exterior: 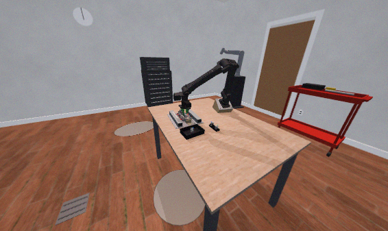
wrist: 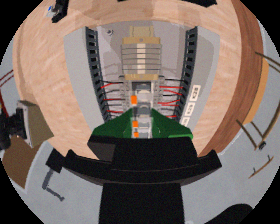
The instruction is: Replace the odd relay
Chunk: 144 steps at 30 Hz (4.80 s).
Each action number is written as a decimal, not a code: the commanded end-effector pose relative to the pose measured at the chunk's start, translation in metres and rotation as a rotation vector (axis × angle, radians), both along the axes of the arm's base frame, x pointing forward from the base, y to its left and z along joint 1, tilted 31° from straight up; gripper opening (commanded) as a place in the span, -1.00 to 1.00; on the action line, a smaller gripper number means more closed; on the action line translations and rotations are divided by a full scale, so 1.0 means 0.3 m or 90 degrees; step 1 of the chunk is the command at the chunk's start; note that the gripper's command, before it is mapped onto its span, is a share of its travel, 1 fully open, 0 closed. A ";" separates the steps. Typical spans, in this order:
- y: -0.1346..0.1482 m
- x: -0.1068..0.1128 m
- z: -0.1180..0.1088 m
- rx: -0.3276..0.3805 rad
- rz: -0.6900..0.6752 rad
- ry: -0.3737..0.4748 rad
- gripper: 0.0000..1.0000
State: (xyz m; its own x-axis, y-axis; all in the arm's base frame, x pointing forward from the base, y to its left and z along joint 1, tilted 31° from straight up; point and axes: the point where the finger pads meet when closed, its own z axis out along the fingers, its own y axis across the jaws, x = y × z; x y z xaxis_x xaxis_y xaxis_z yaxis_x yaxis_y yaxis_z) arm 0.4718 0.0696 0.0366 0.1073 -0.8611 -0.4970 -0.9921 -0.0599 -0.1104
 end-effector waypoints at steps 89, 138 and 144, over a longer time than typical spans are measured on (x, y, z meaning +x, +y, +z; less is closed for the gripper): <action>0.022 0.053 0.043 -0.001 0.004 -0.026 -1.00; 0.021 0.045 0.046 -0.001 0.005 -0.020 -1.00; 0.021 0.040 0.044 -0.001 0.005 -0.017 -1.00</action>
